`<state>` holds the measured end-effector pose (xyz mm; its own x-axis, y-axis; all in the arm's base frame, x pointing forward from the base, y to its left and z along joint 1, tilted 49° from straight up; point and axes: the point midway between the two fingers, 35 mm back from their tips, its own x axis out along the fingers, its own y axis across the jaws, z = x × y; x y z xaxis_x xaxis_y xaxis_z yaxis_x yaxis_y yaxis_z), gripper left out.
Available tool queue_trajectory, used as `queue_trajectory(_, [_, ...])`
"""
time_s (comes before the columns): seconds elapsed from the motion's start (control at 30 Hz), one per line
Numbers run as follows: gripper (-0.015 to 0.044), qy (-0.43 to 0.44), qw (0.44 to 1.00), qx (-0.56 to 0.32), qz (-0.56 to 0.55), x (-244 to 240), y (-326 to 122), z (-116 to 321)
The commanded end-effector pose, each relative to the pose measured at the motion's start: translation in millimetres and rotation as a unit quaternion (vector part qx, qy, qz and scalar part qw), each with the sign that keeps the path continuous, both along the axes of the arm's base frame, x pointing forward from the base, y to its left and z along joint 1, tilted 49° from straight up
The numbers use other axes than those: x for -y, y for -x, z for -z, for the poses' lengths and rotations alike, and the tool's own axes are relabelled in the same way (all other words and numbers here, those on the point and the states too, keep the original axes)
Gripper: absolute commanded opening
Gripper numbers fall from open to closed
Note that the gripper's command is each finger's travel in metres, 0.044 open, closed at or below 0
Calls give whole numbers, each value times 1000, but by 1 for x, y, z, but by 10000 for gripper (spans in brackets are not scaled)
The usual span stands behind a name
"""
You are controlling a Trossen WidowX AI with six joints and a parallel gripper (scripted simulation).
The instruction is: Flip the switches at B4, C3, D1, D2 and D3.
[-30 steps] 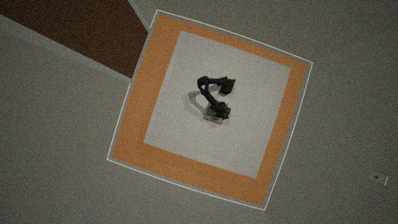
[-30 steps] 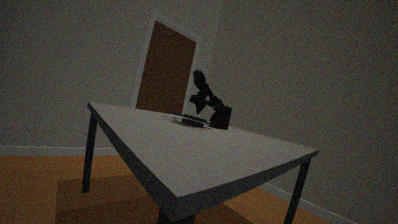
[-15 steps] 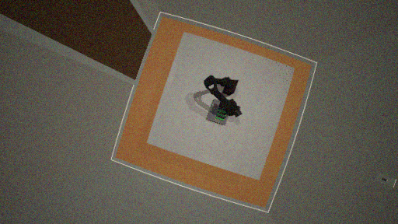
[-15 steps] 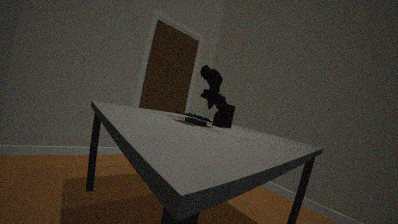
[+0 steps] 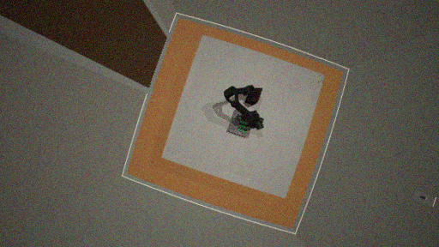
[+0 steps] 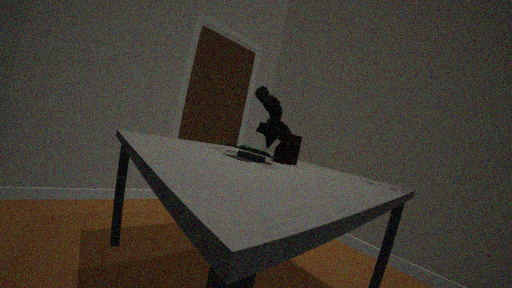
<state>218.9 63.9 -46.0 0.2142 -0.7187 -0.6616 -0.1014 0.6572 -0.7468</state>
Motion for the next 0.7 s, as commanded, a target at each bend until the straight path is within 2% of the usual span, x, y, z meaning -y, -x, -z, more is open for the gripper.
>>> queue_trajectory(0.0, [0,5,1000,-5,0,7,1,4])
queue_trajectory(0.67, [0,5,1000,-5,0,17,-2,13])
